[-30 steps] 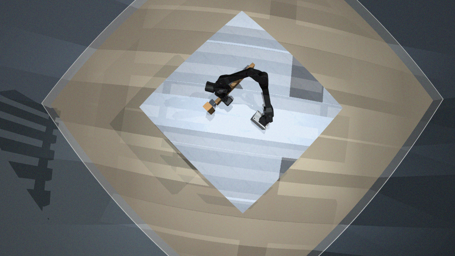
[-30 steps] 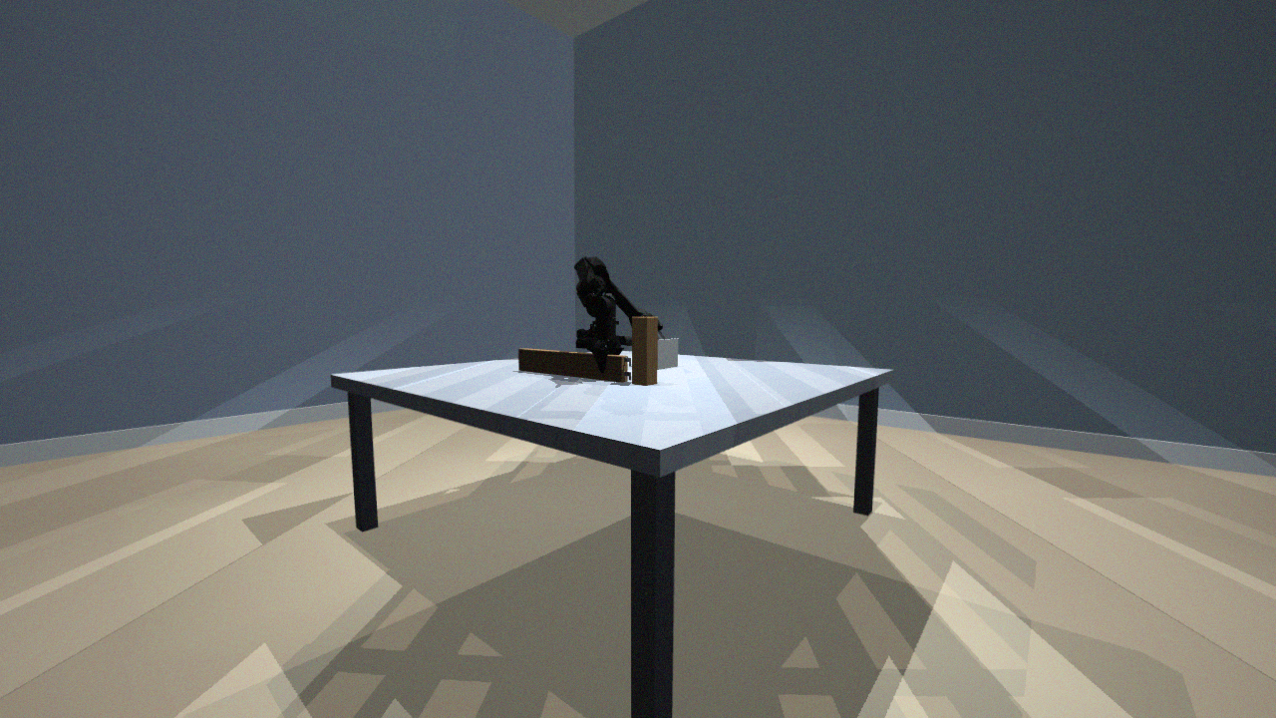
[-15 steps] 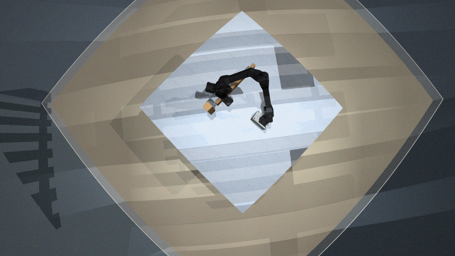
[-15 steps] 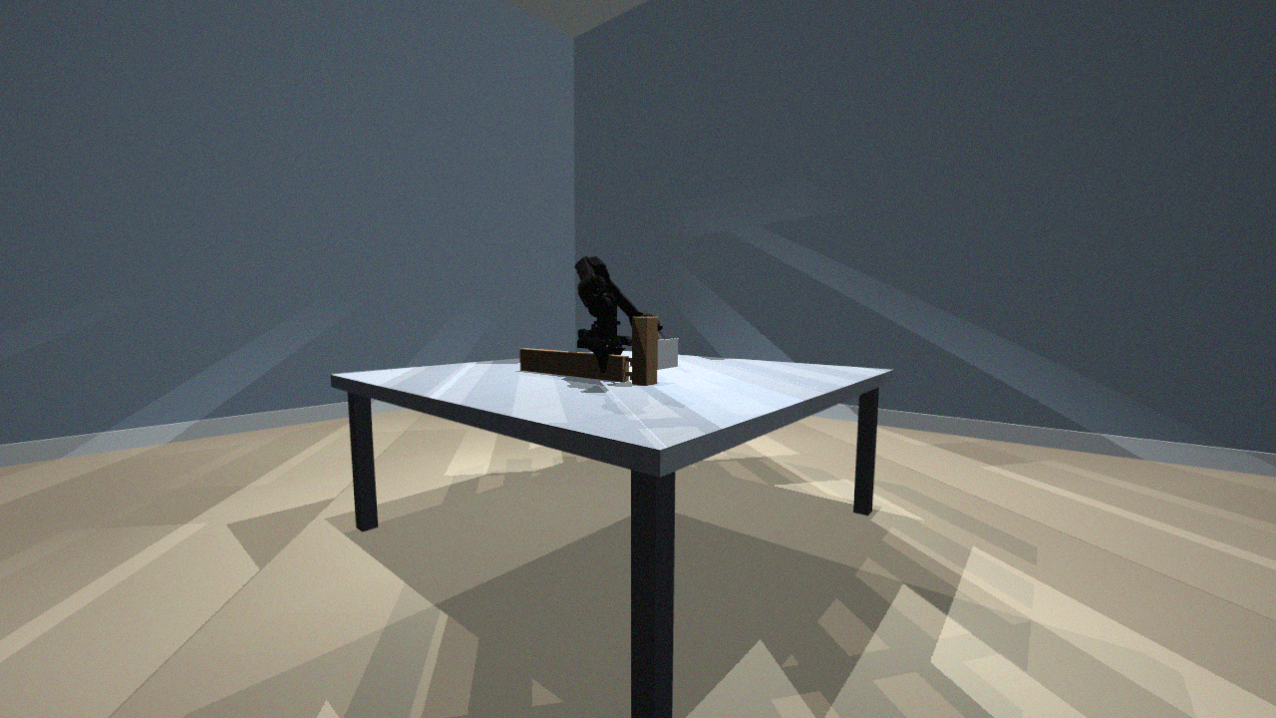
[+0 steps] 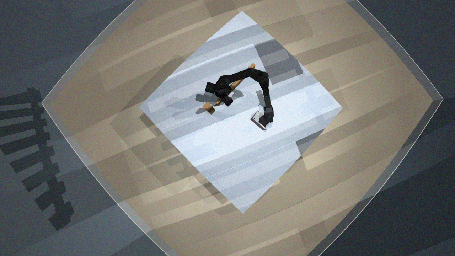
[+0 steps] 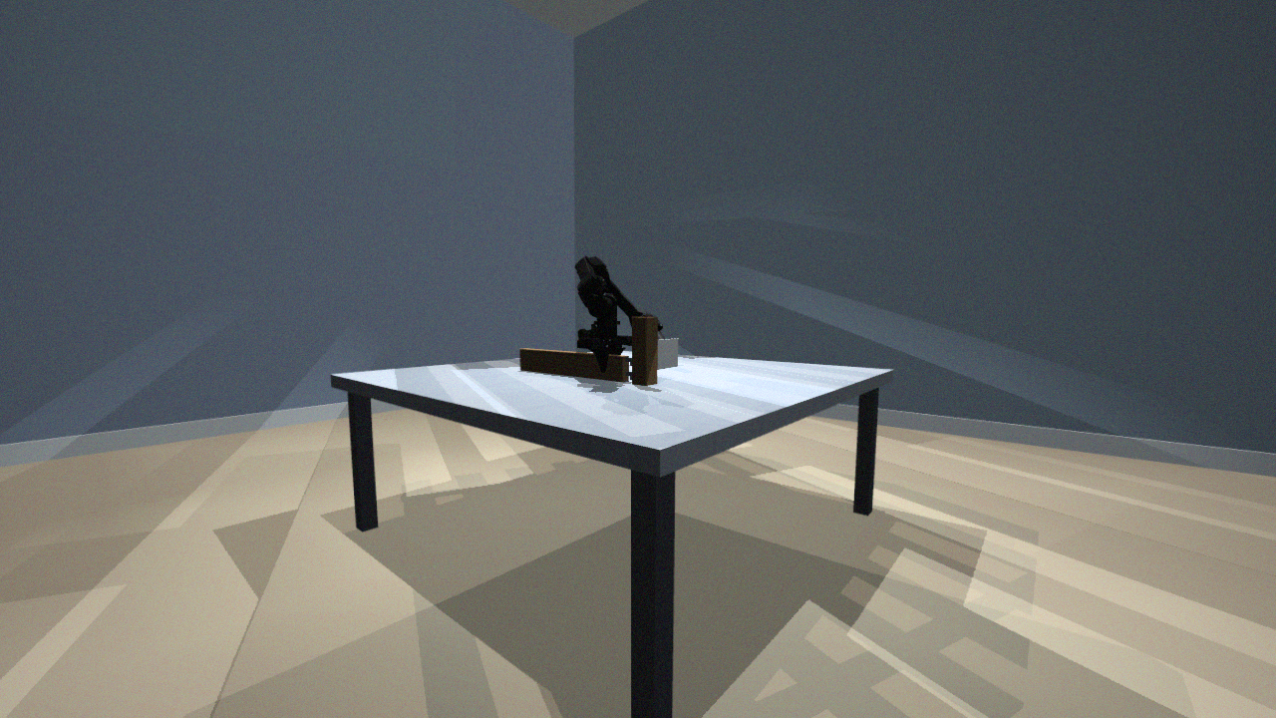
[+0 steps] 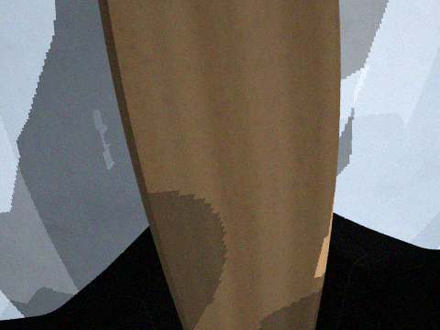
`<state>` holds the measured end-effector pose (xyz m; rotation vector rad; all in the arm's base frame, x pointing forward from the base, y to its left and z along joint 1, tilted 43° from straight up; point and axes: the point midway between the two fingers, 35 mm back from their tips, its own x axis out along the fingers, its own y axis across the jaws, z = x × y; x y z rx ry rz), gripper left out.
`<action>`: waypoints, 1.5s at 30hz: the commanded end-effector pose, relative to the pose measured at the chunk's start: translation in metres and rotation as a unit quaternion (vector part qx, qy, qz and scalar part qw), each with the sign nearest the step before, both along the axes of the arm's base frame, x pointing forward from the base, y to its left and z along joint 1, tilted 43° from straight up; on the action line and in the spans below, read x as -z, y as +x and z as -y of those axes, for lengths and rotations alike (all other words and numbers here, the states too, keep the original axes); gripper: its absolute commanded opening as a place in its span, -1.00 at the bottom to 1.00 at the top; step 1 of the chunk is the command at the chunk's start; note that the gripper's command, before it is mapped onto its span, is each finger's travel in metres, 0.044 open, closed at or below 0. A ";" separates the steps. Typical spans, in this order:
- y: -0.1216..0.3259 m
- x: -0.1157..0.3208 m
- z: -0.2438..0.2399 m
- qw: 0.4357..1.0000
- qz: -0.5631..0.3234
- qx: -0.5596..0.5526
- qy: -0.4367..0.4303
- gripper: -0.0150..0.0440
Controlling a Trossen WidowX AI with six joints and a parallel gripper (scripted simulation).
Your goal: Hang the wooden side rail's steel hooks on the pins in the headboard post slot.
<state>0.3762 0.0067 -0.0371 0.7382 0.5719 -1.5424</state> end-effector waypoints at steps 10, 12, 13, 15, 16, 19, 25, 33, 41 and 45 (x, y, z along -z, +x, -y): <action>0.000 -0.002 -0.002 1.000 0.003 0.004 0.001 -0.49; 0.000 -0.002 -0.002 1.000 0.003 0.004 0.001 -0.49; 0.000 -0.002 -0.002 1.000 0.003 0.004 0.001 -0.49; 0.000 -0.002 -0.003 1.000 0.003 0.004 0.001 -0.49; 0.000 -0.002 -0.003 1.000 0.003 0.004 0.001 -0.49; 0.000 -0.003 -0.003 1.000 0.003 0.004 0.001 -0.49; 0.000 -0.004 -0.004 1.000 0.003 0.004 0.001 -0.49; 0.000 -0.005 -0.005 1.000 0.003 0.004 0.001 -0.49; 0.000 -0.006 -0.006 1.000 0.003 0.004 0.001 -0.49; 0.000 -0.006 -0.006 1.000 0.003 0.004 0.001 -0.49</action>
